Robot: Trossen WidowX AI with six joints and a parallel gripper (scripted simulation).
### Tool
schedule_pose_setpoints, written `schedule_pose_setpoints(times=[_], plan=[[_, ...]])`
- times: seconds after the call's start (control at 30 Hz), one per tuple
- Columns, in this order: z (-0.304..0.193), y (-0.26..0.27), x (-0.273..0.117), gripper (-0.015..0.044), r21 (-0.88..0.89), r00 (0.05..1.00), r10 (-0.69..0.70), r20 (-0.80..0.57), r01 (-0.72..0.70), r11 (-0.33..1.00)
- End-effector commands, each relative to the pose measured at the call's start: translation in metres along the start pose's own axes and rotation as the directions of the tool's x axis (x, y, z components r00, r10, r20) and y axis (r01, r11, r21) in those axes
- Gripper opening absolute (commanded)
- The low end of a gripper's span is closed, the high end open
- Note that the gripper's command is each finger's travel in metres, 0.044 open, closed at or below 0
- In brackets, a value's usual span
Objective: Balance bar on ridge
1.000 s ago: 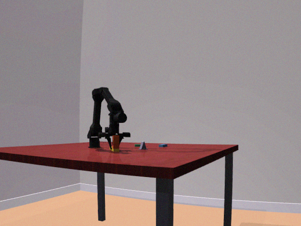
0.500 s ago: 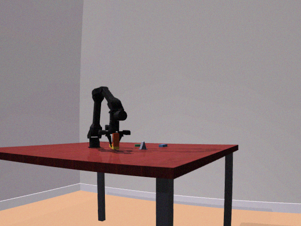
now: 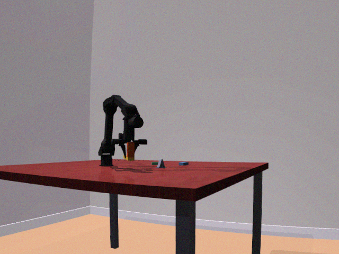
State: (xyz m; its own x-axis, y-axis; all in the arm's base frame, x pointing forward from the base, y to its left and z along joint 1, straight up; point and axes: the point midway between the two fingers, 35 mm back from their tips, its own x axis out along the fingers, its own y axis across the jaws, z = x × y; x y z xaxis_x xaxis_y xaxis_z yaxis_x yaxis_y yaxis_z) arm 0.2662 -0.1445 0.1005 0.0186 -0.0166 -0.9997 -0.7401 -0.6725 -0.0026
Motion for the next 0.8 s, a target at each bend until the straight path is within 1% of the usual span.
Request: schedule_pose_setpoints(times=[0.0, 0.5, 0.77], plan=[[0.0, -0.001, -0.012, 0.0, 0.003, 1.0, -0.005, -0.004, 0.006, 1.0], [0.004, 0.0, -0.047, 0.0, 0.008, 1.0, -0.007, -0.003, 0.007, 1.0], [0.006, -0.025, -0.048, 0.0, 0.186, 1.0, -0.01, -0.003, 0.01, 0.983]])
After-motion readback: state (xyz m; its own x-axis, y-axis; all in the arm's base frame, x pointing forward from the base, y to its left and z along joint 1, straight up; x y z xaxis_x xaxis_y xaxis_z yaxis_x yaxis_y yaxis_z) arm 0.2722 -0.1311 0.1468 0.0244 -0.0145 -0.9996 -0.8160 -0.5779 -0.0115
